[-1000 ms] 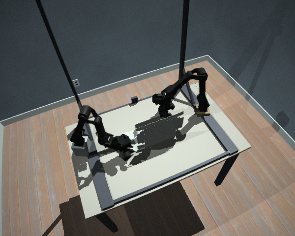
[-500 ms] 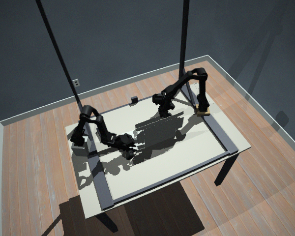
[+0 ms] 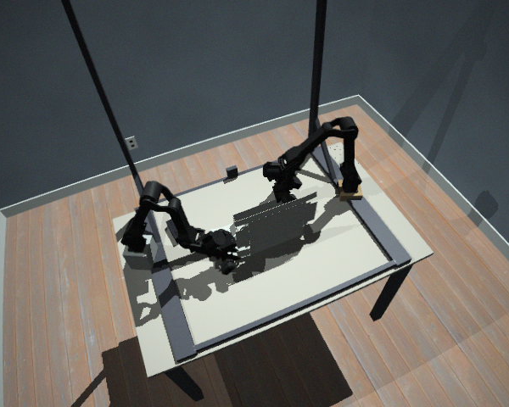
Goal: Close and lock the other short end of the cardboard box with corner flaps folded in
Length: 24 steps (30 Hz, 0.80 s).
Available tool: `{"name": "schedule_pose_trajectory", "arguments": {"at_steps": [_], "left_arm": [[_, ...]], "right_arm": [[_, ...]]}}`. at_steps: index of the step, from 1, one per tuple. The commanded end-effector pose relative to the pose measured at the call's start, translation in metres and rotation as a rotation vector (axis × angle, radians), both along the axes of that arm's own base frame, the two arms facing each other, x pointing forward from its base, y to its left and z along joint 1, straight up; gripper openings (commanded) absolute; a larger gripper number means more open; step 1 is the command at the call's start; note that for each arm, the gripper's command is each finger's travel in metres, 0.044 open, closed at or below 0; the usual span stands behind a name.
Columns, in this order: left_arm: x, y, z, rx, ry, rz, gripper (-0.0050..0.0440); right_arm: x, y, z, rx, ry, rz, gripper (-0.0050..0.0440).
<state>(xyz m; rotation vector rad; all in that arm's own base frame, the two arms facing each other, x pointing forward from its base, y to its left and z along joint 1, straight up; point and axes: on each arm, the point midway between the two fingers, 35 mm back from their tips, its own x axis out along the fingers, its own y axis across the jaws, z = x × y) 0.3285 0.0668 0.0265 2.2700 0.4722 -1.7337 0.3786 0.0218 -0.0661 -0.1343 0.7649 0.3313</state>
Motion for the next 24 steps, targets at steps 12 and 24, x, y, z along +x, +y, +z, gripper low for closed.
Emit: {"name": "schedule_pose_trajectory", "arguments": {"at_steps": [12,24], "left_arm": [[0.0031,-0.0002,0.0057,0.0,-0.019,-0.004,0.0005],[0.0031,-0.0002,0.0057,0.0,-0.019,-0.004,0.0005]], "right_arm": [[0.0087,0.0001,0.009,0.0,-0.029,-0.003,0.0149],[0.0087,0.0001,0.009,0.0,-0.029,-0.003,0.0]]}}
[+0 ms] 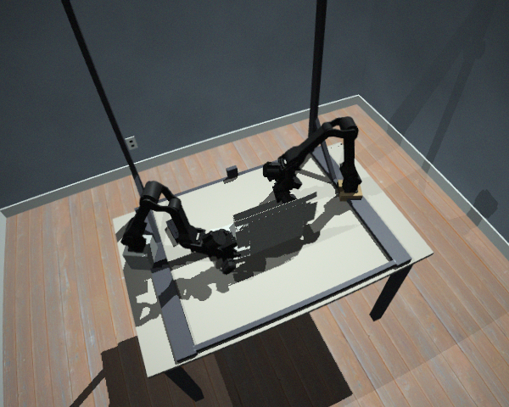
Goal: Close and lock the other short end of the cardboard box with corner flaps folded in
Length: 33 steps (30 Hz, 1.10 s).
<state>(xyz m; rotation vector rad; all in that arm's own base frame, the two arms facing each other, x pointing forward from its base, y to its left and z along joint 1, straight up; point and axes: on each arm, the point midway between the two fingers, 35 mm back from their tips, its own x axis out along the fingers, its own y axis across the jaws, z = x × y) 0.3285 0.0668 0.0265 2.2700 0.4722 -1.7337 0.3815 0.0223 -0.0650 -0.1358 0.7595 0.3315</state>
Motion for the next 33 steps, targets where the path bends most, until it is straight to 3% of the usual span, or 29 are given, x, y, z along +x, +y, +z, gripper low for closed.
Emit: {"name": "schedule_pose_trajectory", "arguments": {"at_steps": [1,33], "left_arm": [[0.0031,-0.0002,0.0057,0.0,-0.019,-0.004,0.0005],[0.0031,-0.0002,0.0057,0.0,-0.019,-0.004,0.0005]], "right_arm": [[0.0058,-0.0004,0.0079,0.0,-0.023,-0.004,0.0],[0.0046,0.0039,0.0076,0.001,-0.023,-0.004,0.0]]}}
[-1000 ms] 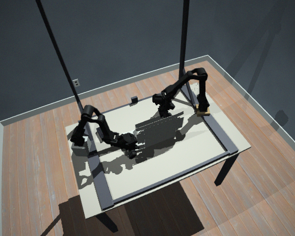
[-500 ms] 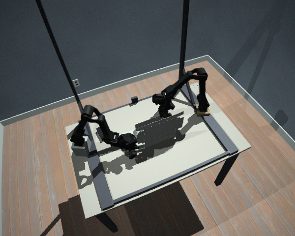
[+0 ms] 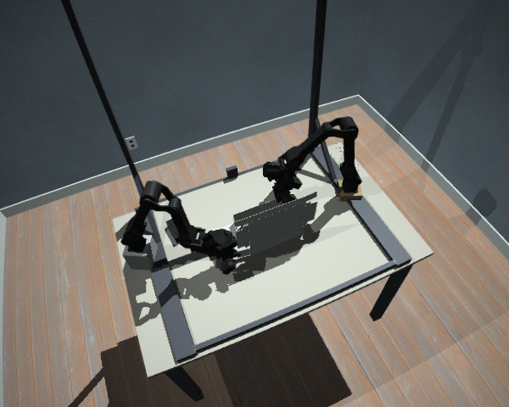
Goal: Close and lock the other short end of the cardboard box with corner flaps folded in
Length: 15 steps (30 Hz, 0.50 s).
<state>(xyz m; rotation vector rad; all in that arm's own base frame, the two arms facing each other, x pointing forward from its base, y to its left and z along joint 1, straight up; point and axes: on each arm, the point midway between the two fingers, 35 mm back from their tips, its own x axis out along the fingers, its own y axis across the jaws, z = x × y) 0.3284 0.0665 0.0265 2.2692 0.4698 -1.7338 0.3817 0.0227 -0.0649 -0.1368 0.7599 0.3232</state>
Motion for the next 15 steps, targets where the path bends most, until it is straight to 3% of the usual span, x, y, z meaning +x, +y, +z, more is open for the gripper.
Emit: {"name": "schedule_pose_trajectory", "arguments": {"at_steps": [1,15], "left_arm": [[0.0032,0.0002,0.0057,0.002,-0.019,-0.003,0.0005],[0.0032,0.0001,0.0057,0.001,-0.019,-0.003,0.0005]], "right_arm": [[0.0044,0.0038,0.0076,0.004,-0.019,-0.006,0.0],[0.0048,0.0111,0.0085,-0.001,0.007,-0.118,0.0]]}}
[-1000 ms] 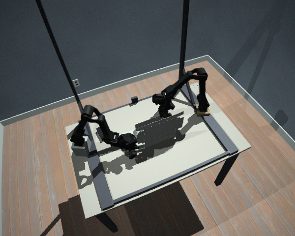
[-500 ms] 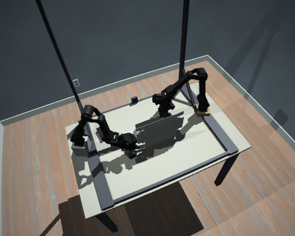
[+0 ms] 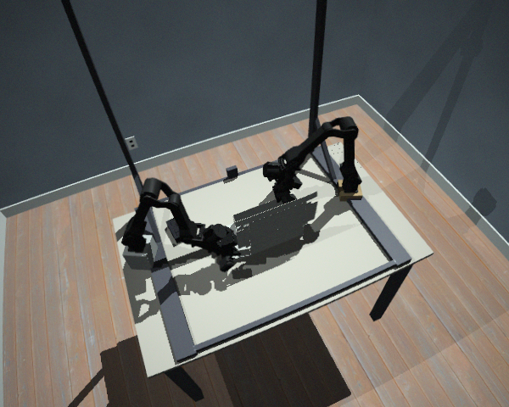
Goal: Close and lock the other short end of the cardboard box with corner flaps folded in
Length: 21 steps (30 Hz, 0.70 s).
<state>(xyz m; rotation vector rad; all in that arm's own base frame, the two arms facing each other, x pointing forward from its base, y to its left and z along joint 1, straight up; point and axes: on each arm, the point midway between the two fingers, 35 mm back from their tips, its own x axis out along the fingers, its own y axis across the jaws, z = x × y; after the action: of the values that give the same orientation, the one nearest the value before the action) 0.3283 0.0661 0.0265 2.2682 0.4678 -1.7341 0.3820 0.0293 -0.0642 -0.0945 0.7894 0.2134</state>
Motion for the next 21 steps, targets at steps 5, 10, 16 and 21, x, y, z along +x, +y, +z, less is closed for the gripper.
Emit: {"name": "schedule_pose_trajectory", "arguments": {"at_steps": [5,10,16,21], "left_arm": [[0.0033,0.0004,0.0057,0.003,-0.019,-0.003,0.0005],[0.0034,0.0003,0.0057,0.002,-0.02,-0.003,0.0005],[0.0034,0.0003,0.0057,0.002,-0.02,-0.003,0.0005],[0.0034,0.0003,0.0057,0.002,-0.02,-0.003,0.0005]], "right_arm": [[0.0047,0.0058,0.0078,0.004,-0.007,-0.033,0.0],[0.0048,0.0102,0.0084,0.002,0.014,-0.12,0.0],[0.0048,0.0122,0.0083,0.002,0.014,-0.12,0.0],[0.0049,0.0129,0.0083,0.003,0.018,-0.129,0.0]]}}
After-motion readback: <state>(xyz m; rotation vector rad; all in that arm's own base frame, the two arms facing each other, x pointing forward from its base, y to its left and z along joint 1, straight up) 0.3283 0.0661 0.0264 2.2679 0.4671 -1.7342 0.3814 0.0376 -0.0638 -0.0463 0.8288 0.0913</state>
